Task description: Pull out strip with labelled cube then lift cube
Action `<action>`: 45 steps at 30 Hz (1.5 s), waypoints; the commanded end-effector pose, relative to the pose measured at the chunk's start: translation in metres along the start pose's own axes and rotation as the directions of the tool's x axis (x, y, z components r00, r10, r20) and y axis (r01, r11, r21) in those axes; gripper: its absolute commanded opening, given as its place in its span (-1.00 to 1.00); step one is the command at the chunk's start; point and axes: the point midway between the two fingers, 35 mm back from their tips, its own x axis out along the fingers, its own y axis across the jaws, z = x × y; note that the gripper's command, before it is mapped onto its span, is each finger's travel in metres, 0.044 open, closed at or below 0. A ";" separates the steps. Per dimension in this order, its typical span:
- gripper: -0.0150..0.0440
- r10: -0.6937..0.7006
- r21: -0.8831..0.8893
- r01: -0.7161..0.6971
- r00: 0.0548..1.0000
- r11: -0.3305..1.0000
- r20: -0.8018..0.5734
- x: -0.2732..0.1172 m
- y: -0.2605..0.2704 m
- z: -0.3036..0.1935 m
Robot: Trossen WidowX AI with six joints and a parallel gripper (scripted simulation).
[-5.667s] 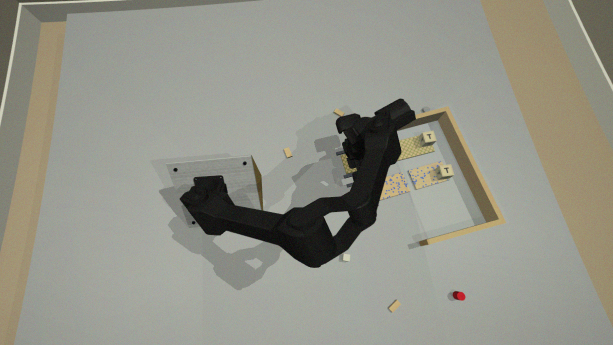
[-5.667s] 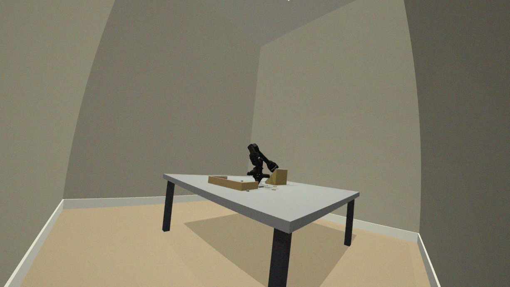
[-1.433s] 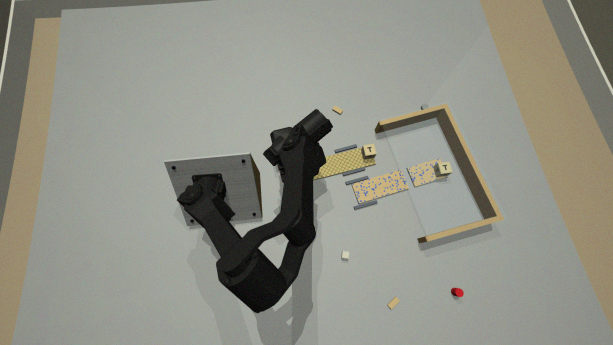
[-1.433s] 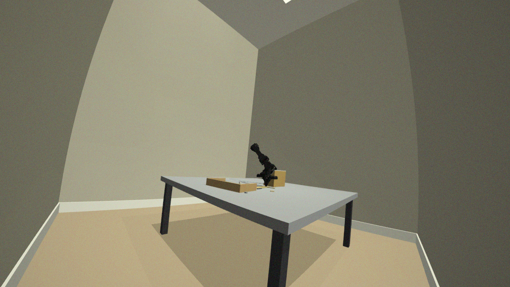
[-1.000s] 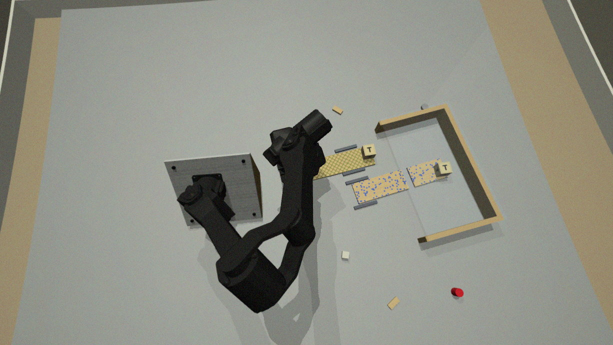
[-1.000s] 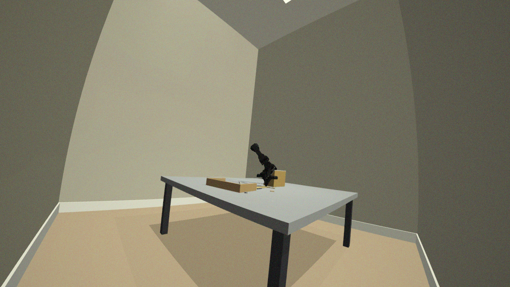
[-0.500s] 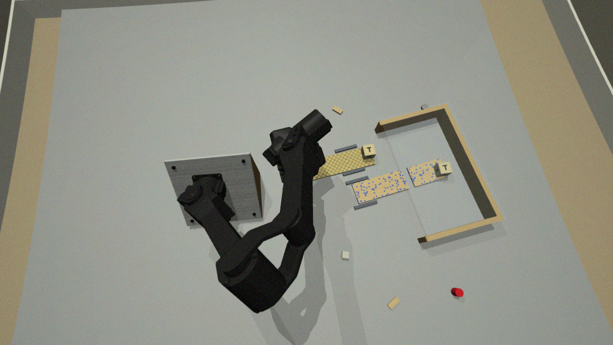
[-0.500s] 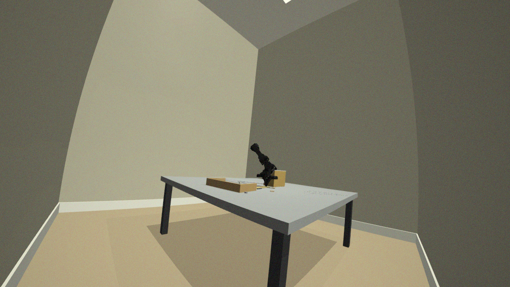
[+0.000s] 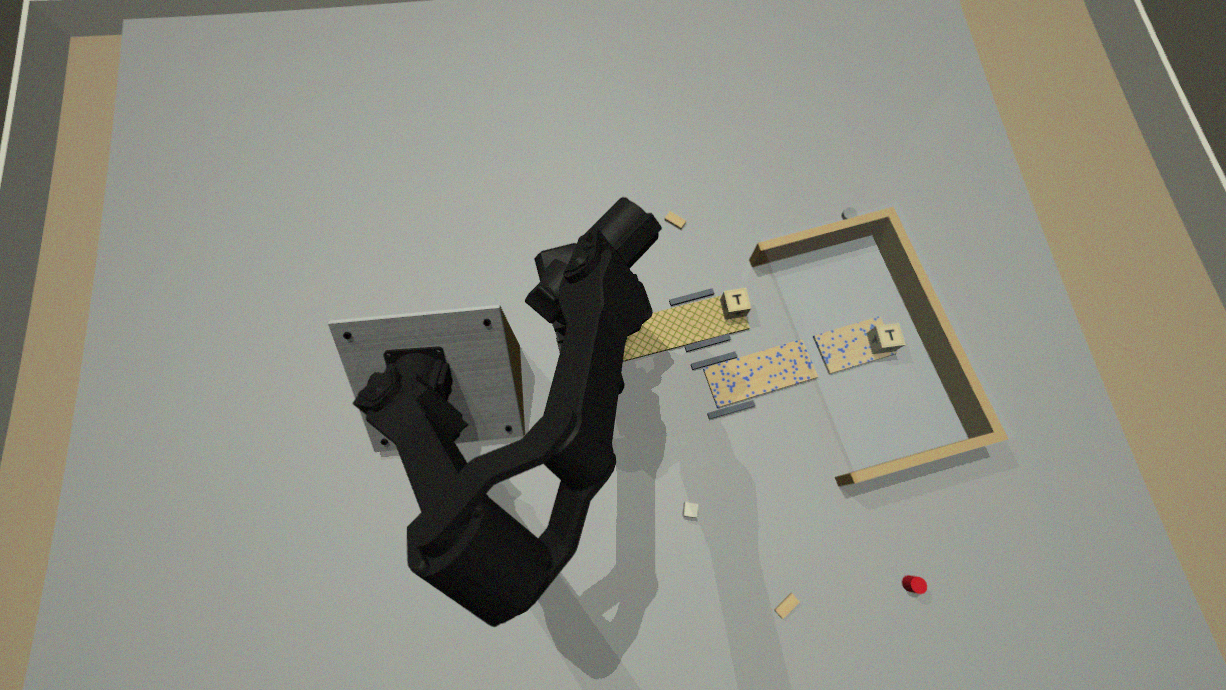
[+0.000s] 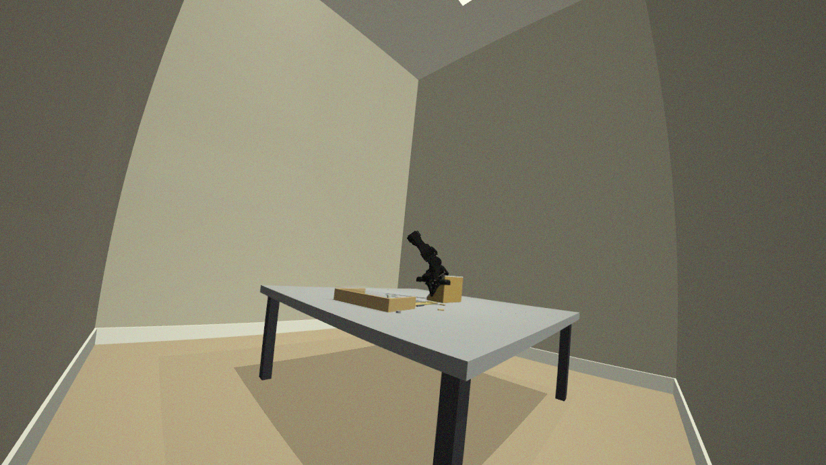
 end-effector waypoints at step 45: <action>1.00 0.004 0.112 -0.004 1.000 0.994 0.001 -0.022 0.004 0.150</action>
